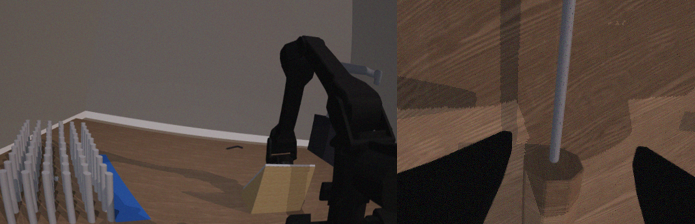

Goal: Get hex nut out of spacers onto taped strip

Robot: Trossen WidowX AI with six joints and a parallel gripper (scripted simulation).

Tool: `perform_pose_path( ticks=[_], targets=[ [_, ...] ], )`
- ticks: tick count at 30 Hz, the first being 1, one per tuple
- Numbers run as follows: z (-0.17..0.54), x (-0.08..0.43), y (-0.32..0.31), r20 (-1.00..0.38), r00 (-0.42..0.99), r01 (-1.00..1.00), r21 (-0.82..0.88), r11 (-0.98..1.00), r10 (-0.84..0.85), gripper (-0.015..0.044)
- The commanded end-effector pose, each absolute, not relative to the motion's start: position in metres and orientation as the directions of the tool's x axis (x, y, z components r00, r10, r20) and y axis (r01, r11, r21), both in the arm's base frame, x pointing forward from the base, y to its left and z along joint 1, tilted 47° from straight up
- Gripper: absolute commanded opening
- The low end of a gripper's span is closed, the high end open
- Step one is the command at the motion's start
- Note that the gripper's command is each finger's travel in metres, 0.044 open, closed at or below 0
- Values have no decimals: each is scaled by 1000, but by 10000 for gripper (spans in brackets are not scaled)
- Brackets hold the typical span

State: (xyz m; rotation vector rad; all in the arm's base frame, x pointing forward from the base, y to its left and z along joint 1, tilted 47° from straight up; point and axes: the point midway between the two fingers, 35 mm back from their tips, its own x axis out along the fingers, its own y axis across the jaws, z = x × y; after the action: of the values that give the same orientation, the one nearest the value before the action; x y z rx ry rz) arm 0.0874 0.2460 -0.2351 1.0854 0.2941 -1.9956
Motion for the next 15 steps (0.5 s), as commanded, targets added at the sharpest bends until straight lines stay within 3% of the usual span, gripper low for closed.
perform_pose_path(
  ticks=[1,15],
  targets=[
    [-241,86,239,-778,-285,759,173,-627,-560,280],
    [-257,83,222,-778,-284,760,174,-627,-560,280]
  ],
)
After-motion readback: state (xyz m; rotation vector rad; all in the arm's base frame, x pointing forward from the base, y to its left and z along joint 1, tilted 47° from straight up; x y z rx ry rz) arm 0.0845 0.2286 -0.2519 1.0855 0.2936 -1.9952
